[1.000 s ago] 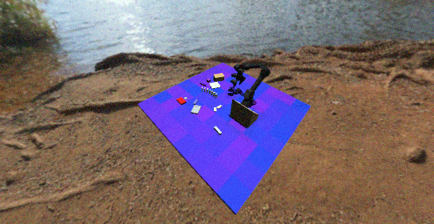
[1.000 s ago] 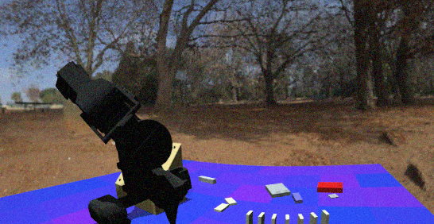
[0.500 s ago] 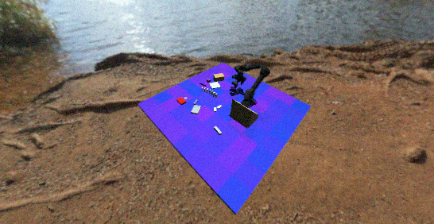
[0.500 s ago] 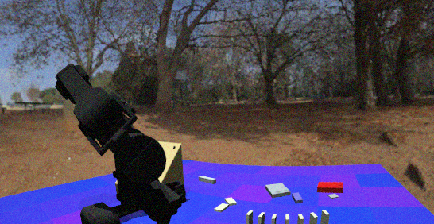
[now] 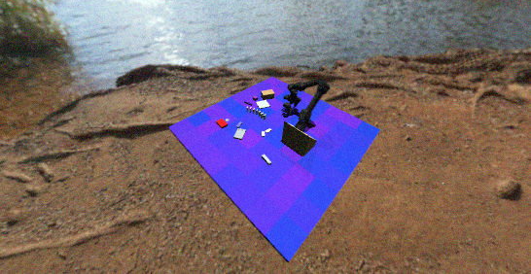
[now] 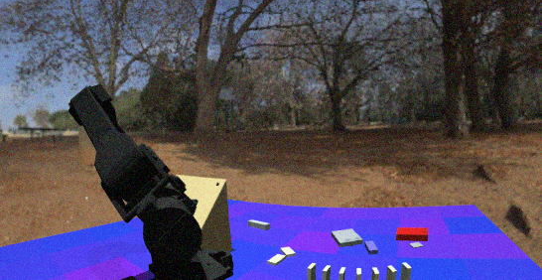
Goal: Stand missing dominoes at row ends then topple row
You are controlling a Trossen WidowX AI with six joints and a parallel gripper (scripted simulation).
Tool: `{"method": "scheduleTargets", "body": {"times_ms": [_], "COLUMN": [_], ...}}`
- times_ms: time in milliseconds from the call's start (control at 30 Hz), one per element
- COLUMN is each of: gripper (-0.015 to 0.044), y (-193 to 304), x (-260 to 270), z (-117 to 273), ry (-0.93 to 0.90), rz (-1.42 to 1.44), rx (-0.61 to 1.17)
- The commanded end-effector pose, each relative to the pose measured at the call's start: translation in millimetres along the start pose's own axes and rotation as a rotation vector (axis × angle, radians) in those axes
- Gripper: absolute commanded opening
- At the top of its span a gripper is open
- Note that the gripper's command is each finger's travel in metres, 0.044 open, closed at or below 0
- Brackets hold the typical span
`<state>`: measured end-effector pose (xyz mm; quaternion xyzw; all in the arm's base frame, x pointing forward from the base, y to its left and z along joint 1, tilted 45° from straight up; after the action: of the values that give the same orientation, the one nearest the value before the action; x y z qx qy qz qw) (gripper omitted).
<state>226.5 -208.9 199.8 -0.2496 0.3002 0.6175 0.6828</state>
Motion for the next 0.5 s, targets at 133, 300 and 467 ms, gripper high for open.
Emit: {"method": "scheduleTargets", "body": {"times_ms": [133, 300, 467], "gripper": [0.0387, 0.0256, 0.0125], "y": [0.4, 0.4, 0.4], "x": [2.5, 2.5, 2.5], "z": [-8.8, -8.8, -8.8], "ry": [-0.008, -0.008, -0.008], "rz": [0.011, 0.011, 0.011], "rx": [0.002, 0.002, 0.002]}}
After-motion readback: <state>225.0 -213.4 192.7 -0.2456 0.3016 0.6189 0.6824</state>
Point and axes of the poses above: the point midway between the two fingers, 35 mm back from their tips, its own z axis back along the fingers, its own x axis across the jaws, y = z × x, the point moved 8 cm from there along z, back along the fingers, and after that the axes turned 7 degrees about z, right-handed, at the moved point
